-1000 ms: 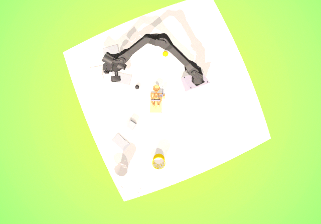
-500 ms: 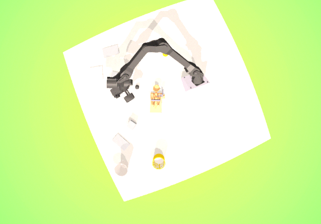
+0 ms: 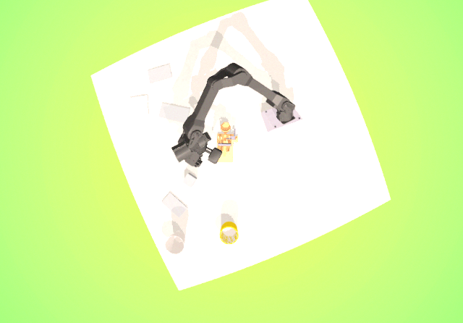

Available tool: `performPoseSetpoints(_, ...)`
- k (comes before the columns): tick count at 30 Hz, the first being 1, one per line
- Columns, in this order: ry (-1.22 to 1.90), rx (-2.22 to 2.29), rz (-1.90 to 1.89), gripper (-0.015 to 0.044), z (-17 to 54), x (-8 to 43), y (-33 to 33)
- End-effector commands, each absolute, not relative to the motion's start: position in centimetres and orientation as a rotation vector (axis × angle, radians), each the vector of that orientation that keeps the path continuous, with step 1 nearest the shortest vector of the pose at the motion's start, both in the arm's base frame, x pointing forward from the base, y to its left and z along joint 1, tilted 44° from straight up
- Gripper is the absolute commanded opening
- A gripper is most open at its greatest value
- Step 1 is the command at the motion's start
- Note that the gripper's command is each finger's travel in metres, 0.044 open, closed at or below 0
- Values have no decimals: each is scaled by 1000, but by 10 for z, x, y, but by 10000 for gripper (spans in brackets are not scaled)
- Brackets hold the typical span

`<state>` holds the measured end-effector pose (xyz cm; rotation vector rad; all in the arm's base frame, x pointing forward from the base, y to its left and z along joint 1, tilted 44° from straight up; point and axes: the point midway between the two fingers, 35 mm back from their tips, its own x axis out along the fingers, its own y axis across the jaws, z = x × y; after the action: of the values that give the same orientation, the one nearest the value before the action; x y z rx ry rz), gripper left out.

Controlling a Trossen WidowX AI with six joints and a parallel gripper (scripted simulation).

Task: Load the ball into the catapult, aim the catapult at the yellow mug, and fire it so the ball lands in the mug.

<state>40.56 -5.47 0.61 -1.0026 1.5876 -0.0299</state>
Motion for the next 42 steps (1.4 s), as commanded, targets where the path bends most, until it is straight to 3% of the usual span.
performPoseSetpoints(1,1684,-1103,76,440,-11,378,-30)
performPoseSetpoints(11,1836,-1334,281,440,-21,325,11)
performPoseSetpoints(42,1839,-1340,283,440,-65,319,-31)
